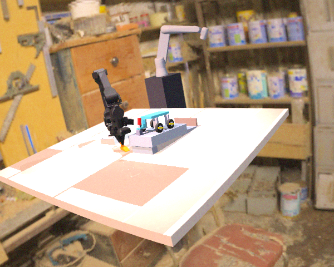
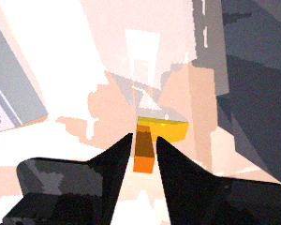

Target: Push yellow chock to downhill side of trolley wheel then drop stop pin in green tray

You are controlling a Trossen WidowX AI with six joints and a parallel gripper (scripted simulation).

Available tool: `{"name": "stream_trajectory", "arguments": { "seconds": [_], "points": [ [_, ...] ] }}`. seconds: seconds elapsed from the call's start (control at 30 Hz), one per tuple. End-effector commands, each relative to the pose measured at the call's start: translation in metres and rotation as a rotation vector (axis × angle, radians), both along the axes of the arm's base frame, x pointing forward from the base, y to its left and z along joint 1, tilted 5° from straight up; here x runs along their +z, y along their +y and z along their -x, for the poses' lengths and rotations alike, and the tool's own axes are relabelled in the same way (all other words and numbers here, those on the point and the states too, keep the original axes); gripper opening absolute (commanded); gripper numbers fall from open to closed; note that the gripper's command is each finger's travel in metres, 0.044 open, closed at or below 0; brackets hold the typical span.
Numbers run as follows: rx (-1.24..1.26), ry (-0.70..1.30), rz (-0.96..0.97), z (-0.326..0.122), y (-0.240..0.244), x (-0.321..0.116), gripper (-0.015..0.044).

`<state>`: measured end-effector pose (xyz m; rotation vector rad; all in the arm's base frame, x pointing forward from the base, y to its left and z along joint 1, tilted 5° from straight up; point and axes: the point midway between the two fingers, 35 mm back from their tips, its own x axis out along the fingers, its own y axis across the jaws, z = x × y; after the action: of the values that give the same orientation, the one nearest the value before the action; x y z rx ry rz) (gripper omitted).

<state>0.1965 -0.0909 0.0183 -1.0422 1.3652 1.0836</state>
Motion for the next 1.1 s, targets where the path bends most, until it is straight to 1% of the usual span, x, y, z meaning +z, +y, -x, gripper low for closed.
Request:
{"name": "stream_trajectory", "arguments": {
  "seconds": [0.0, 0.23, 0.27, 1.07],
  "points": [
    [0.0, 0.0, 0.0, 0.0, 0.0, 0.0, 0.0072],
    [0.0, 0.0, 0.0, 0.0, 0.0, 0.0, 0.0025],
    [0.0, 0.0, 0.0, 0.0, 0.0, 0.001, 0.0],
    [0.004, 0.004, -0.007, -0.002, 0.001, 0.082, 0.0]
  ]
}}
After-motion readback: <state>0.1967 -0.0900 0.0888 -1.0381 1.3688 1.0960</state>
